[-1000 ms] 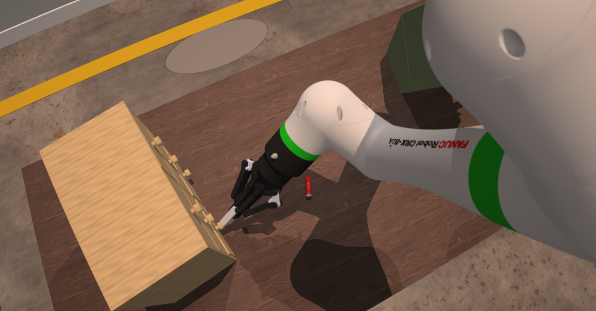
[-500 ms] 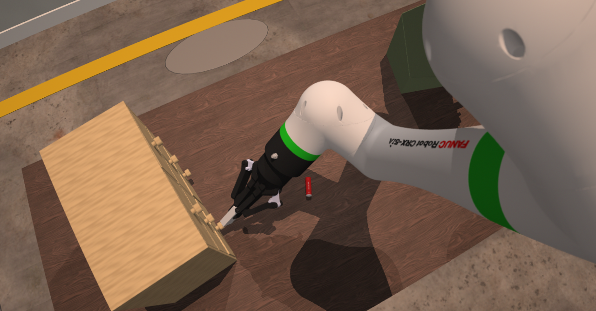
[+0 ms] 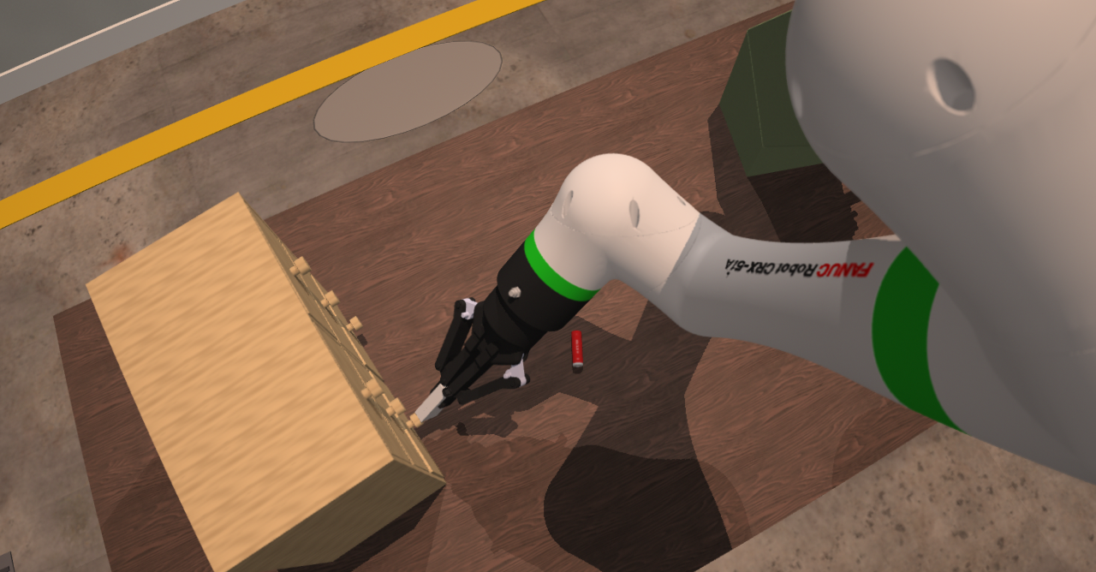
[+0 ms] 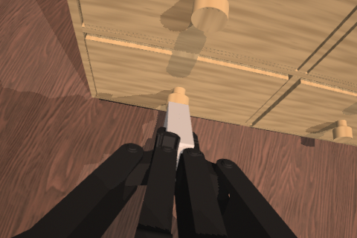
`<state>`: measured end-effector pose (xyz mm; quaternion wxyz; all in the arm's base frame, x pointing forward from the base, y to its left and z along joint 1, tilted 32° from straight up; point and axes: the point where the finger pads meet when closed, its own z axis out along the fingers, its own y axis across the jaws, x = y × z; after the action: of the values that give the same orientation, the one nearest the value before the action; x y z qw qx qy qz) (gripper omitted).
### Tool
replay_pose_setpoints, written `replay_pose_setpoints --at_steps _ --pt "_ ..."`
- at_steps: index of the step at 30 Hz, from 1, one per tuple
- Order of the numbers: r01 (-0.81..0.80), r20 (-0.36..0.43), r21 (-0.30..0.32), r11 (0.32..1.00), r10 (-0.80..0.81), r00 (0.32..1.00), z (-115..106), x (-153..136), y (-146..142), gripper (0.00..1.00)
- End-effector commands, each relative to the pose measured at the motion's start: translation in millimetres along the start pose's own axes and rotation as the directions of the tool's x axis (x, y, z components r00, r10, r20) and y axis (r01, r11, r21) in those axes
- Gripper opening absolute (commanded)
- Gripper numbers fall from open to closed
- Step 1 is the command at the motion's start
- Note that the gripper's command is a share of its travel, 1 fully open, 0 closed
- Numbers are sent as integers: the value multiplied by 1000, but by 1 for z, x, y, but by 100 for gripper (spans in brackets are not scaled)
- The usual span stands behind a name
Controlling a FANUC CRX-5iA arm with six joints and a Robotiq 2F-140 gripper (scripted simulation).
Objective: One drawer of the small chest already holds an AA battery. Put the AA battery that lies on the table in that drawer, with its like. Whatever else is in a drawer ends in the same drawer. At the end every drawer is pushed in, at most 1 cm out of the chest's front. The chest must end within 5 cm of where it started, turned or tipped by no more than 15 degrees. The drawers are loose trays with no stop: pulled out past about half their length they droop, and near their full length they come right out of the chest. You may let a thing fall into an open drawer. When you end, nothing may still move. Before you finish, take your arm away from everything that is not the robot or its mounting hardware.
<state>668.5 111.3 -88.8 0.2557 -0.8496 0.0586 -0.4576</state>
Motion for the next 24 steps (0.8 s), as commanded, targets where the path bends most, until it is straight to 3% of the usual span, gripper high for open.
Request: replay_pose_setpoints --at_steps 1,6,15,24 --pt "0 0 0 1000 0 1000 0 0 0 0" --pt "0 0 0 1000 0 1000 -5 -4 0 0" --pt "0 0 0 1000 0 1000 -33 -32 0 0" --pt "0 0 0 1000 0 1000 -38 -33 0 0"
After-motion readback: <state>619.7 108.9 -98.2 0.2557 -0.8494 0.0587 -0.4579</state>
